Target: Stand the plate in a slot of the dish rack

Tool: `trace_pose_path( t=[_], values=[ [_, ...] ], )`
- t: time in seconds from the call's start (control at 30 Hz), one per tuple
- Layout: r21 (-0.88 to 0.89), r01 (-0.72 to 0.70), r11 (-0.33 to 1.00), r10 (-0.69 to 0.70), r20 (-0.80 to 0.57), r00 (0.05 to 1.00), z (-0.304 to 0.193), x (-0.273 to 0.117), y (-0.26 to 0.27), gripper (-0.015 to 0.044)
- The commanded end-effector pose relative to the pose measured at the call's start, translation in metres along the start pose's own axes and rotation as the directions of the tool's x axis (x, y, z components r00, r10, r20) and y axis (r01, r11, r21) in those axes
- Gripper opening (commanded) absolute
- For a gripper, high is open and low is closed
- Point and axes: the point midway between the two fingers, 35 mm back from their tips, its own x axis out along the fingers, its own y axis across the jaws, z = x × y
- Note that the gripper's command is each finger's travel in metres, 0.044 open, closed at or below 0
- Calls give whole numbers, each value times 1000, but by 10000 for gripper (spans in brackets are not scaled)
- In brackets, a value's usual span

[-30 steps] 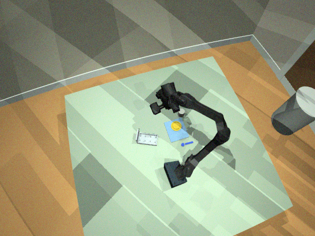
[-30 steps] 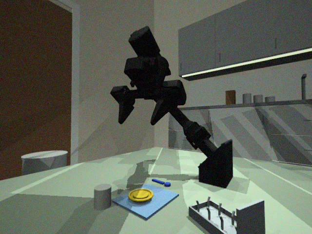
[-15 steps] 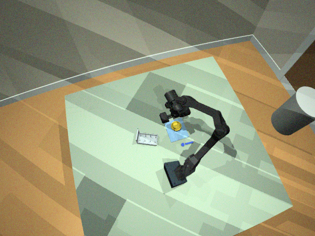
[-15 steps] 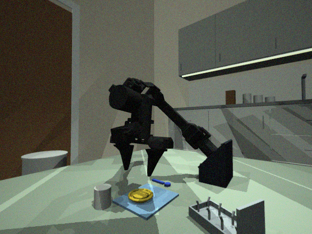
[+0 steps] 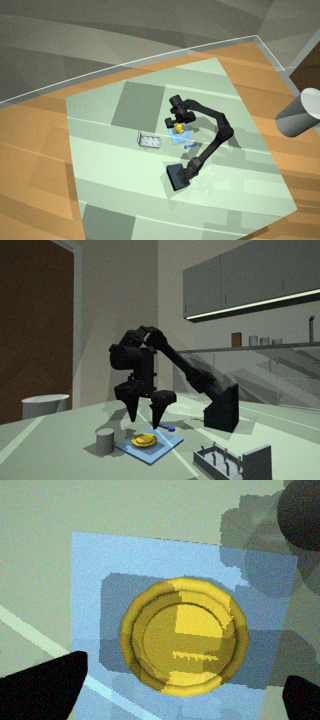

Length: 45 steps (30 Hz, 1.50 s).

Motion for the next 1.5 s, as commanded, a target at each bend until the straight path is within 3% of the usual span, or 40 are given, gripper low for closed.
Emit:
trace_pose_path(
  t=[0.0, 1.23, 1.47],
  values=[
    [-6, -2, 1000, 2, -5, 1000, -2, 7, 1, 400],
    [-6, 2, 1000, -2, -5, 1000, -4, 52, -1, 396],
    [-6, 2, 1000, -2, -5, 1000, -4, 52, -1, 349]
  ],
)
